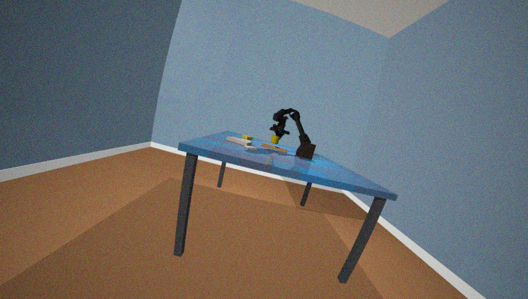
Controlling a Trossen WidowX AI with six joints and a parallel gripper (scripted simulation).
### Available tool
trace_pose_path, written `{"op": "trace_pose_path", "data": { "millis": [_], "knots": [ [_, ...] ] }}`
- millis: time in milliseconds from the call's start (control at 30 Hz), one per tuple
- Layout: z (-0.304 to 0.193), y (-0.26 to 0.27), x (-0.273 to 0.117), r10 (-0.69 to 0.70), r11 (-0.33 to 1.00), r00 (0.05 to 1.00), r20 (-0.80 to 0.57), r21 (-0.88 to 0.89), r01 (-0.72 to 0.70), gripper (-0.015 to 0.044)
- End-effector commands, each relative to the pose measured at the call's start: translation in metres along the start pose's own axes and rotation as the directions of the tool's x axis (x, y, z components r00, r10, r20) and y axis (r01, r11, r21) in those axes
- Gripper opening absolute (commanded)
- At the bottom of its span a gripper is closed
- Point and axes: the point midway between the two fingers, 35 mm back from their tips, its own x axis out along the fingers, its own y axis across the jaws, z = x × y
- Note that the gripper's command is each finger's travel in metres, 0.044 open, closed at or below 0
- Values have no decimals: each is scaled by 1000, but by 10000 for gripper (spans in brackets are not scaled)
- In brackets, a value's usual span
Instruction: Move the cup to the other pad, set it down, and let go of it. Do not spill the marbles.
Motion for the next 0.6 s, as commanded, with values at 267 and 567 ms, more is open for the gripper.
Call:
{"op": "trace_pose_path", "data": {
  "millis": [267,567],
  "knots": [
    [17,-19,-1,-1,1000,1000,4,-4,1,0],
    [28,-32,-2,-2,1000,1000,5,-4,2,0]
  ]
}}
